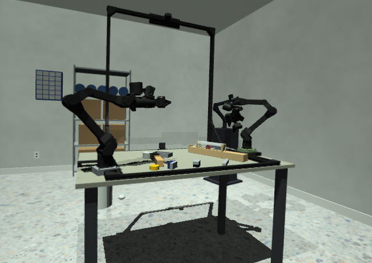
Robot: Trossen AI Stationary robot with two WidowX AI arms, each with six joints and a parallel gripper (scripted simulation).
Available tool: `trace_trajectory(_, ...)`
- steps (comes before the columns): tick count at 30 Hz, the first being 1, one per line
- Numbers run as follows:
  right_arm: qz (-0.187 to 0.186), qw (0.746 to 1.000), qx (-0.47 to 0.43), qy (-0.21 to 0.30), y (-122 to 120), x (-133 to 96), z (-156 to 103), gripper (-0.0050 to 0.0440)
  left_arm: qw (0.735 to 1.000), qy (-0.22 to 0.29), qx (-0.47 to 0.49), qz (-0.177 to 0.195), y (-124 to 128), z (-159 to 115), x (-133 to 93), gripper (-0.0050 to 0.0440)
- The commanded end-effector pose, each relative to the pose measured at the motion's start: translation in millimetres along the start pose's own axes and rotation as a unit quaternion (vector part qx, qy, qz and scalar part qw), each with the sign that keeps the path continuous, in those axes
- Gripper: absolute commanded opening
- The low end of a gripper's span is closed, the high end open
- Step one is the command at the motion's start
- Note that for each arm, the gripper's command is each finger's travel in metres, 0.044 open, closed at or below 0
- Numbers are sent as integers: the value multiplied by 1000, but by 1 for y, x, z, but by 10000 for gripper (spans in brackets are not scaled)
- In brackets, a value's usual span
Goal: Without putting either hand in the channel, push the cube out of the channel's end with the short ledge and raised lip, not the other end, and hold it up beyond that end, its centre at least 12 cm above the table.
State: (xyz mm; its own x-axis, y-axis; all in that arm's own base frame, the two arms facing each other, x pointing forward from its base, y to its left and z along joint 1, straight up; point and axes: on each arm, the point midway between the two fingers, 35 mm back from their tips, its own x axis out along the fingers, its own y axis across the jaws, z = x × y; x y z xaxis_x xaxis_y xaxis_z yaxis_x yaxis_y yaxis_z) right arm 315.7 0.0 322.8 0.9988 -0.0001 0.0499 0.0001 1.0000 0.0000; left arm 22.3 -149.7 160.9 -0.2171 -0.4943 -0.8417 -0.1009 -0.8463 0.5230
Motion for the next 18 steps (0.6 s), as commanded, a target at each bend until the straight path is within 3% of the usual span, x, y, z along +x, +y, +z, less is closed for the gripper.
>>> trace_trajectory(1, 0, 1000, 0, 0, -1, 0, 0, 400, 1000, 1, -1, 0, 0, -1, 0, 280)
trace_trajectory(5, 0, 1000, 0, 0, -3, -1, 1, 400, 1000, 6, -5, -2, 2, -6, -2, 200)
trace_trajectory(13, 0, 1000, -2, 1, -12, -5, 5, 400, 999, 26, -21, -10, 7, -23, -8, 200)
trace_trajectory(18, 0, 1000, -4, 3, -25, -12, 11, 400, 997, 52, -46, -22, 11, -51, -18, 200)
